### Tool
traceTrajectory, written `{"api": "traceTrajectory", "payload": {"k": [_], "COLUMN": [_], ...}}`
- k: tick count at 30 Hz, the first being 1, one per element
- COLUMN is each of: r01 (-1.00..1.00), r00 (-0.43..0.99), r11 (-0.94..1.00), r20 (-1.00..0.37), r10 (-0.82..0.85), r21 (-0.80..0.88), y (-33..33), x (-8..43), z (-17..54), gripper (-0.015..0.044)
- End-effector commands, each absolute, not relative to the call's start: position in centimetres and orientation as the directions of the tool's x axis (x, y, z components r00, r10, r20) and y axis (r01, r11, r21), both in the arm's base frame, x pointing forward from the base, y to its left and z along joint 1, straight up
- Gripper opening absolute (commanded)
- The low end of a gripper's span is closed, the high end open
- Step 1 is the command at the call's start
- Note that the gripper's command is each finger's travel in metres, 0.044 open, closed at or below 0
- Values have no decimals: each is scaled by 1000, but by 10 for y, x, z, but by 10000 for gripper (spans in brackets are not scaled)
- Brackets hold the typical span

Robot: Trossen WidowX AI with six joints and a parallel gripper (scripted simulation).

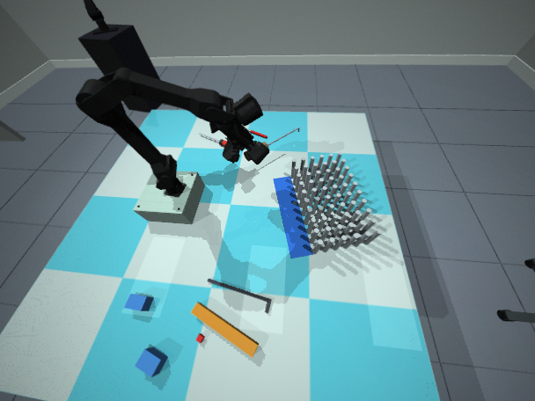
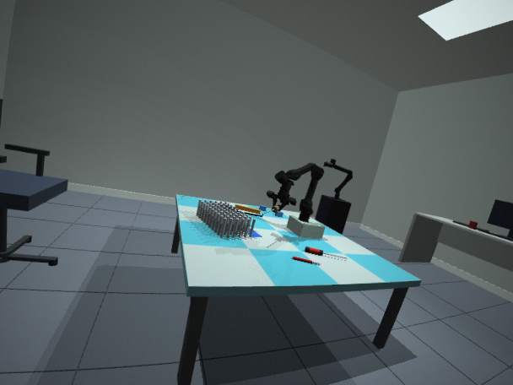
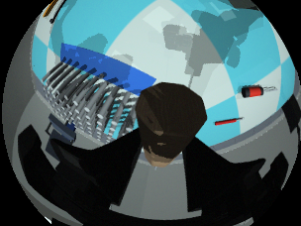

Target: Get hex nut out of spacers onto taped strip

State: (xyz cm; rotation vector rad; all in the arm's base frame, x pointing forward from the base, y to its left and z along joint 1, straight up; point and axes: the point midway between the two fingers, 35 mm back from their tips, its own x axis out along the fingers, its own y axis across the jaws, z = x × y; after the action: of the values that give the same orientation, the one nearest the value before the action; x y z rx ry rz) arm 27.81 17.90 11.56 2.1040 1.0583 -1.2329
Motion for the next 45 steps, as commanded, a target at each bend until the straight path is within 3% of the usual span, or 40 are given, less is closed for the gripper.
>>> {"api": "traceTrajectory", "payload": {"k": [1, 24, 45], "r01": [832, 930, 932], "r00": [290, 192, 189], "r11": [-555, -368, -363], "r20": [-872, -864, -863], "r10": [395, 466, 468], "r21": [25, 8, 7], "y": [200, 338, 346], "x": [277, 228, 228], "z": [119, 123, 104], "gripper": [0, 0, 0]}}
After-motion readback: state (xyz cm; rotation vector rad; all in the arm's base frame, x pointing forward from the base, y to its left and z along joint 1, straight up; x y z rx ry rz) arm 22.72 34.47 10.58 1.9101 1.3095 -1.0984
